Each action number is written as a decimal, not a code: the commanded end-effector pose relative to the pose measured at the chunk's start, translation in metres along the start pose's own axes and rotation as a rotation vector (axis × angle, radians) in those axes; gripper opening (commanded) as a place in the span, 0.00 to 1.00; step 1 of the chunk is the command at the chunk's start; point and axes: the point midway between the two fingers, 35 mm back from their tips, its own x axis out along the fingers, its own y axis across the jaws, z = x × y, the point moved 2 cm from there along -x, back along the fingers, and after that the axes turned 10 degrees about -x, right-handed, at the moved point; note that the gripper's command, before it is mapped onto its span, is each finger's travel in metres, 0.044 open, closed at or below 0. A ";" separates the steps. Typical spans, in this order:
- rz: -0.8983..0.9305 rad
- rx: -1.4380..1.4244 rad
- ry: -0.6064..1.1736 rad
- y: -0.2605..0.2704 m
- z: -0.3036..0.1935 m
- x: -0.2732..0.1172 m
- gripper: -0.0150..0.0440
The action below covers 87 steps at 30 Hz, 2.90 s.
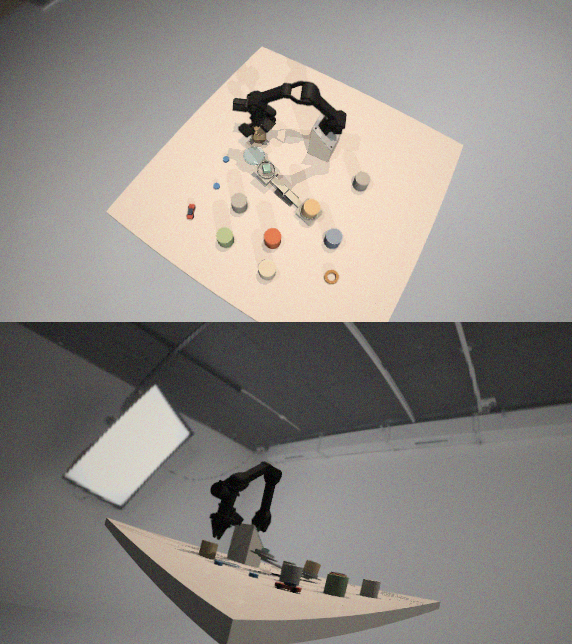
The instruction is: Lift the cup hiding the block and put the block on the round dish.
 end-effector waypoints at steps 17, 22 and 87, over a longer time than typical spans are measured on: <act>-0.049 0.551 -0.039 -0.131 0.140 -0.054 0.69; -0.046 0.593 -0.050 -0.138 0.155 -0.055 0.69; -0.046 0.594 -0.049 -0.136 0.153 -0.097 0.25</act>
